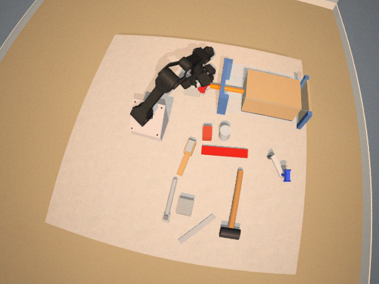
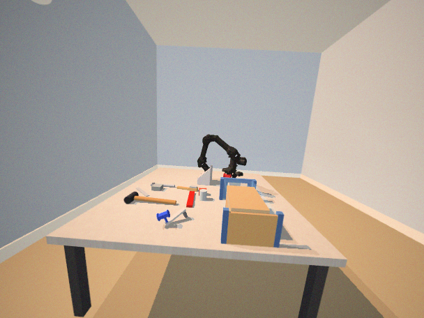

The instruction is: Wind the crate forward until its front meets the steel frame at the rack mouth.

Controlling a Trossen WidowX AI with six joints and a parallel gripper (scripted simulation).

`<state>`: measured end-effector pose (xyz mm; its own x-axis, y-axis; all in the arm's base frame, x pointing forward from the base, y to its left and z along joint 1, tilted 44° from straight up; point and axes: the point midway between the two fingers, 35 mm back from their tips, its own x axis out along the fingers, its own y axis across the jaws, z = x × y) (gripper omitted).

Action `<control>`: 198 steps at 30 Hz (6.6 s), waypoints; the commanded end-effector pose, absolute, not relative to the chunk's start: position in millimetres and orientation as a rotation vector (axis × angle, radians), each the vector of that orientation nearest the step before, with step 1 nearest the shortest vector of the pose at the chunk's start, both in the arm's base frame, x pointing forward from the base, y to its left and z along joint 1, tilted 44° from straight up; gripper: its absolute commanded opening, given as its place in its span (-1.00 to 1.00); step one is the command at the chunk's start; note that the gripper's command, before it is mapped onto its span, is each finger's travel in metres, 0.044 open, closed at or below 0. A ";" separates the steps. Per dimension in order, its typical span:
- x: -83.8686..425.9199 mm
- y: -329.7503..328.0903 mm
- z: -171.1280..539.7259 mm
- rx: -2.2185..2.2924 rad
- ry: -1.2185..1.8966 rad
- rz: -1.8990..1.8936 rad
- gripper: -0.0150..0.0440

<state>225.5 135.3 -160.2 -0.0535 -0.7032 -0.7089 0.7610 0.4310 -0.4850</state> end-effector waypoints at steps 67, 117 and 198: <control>221.7 130.7 -163.2 0.095 1.079 -1.214 -0.49; 219.9 129.9 -161.9 0.141 1.041 -1.253 -0.49; 241.4 218.6 -67.3 0.067 1.207 -1.150 -0.42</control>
